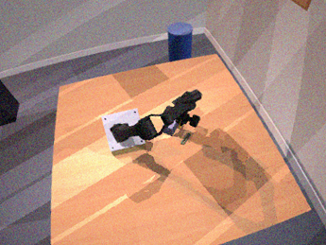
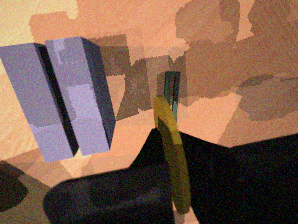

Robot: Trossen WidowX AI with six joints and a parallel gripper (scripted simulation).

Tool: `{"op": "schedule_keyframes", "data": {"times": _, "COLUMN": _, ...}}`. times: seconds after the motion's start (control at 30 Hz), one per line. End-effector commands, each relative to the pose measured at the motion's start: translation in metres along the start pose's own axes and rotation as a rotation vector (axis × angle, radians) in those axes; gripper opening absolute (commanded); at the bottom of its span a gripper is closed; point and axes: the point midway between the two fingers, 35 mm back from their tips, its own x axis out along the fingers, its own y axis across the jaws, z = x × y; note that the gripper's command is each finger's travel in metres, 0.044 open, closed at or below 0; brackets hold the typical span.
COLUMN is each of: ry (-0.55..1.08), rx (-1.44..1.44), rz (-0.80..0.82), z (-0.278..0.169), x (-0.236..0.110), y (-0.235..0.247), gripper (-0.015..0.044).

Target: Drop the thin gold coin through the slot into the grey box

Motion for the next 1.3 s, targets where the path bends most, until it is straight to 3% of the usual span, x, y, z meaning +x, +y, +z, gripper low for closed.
{"op": "schedule_keyframes", "data": {"times": 0.0, "ry": -0.001, "rx": -0.001, "rz": 0.004, "z": 0.005, "x": 0.000, "y": 0.012, "gripper": 0.0000}}
{"op": "schedule_keyframes", "data": {"times": 0.87, "ry": 0.004, "rx": 0.000, "rz": 0.002, "z": 0.024, "x": 0.002, "y": 0.074, "gripper": 0.0000}}
{"op": "schedule_keyframes", "data": {"times": 1.27, "ry": 0.003, "rx": -0.002, "rz": 0.000, "z": 0.024, "x": 0.001, "y": 0.070, "gripper": 0.0000}}
